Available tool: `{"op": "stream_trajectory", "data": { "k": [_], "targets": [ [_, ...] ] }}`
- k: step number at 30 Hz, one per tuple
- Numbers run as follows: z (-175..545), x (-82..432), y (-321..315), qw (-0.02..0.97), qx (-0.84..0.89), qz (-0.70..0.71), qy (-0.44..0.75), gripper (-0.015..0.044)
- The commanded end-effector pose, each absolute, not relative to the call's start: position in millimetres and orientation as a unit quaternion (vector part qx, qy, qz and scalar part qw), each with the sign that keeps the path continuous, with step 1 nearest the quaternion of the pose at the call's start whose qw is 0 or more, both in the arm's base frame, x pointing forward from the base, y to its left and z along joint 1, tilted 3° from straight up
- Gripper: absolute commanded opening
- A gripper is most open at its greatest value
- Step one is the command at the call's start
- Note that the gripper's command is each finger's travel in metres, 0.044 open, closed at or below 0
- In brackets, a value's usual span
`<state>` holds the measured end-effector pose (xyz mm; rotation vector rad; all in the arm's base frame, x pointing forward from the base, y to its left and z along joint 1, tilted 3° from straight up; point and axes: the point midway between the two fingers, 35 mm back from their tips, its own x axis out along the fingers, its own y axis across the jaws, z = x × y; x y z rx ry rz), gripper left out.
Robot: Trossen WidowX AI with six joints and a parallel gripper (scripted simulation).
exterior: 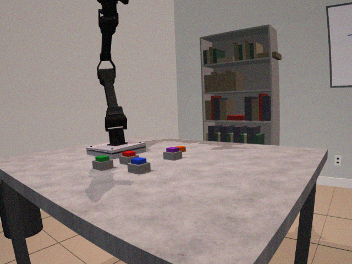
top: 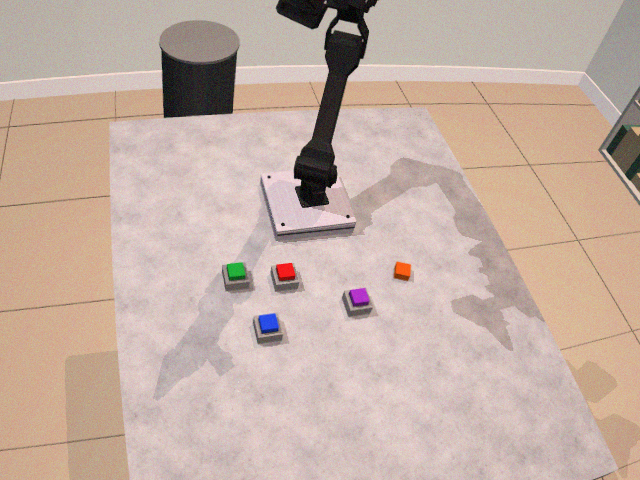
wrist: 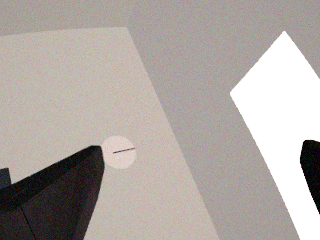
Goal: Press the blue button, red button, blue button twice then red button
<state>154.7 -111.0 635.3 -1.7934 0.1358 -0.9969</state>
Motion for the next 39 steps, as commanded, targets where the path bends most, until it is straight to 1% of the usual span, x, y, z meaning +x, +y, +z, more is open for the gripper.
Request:
{"op": "stream_trajectory", "data": {
  "k": [1, 9, 13, 16, 21, 25, 28, 33, 35, 39],
  "targets": [
    [590.9, 209.7, -141.2, 0.6, -0.716, -0.342, 0.101, 0.04],
    [466.9, 301.4, -187.2, 0.755, -0.582, -0.194, 0.232, 0.04],
    [391.4, 330.4, -199.0, 0.806, -0.481, -0.129, 0.32, 0.04],
    [331.1, 342.5, -202.0, 0.827, -0.39, -0.087, 0.395, 0.04],
    [228.5, 341.0, -194.0, 0.814, -0.214, -0.037, 0.539, 0.04],
    [156.3, 319.8, -176.7, 0.748, -0.065, -0.024, 0.66, 0.04],
    [134.3, 308.3, -168.6, 0.711, -0.013, -0.026, 0.702, 0.04],
    [132.3, 307.2, -167.8, 0.707, -0.008, -0.027, 0.706, 0.04],
    [122.0, 308.0, -168.7, 0.707, -0.008, -0.027, 0.706, 0.0348],
    [73.3, 307.3, -170.8, 0.707, -0.008, -0.027, 0.707, 0.0242]
  ]
}}
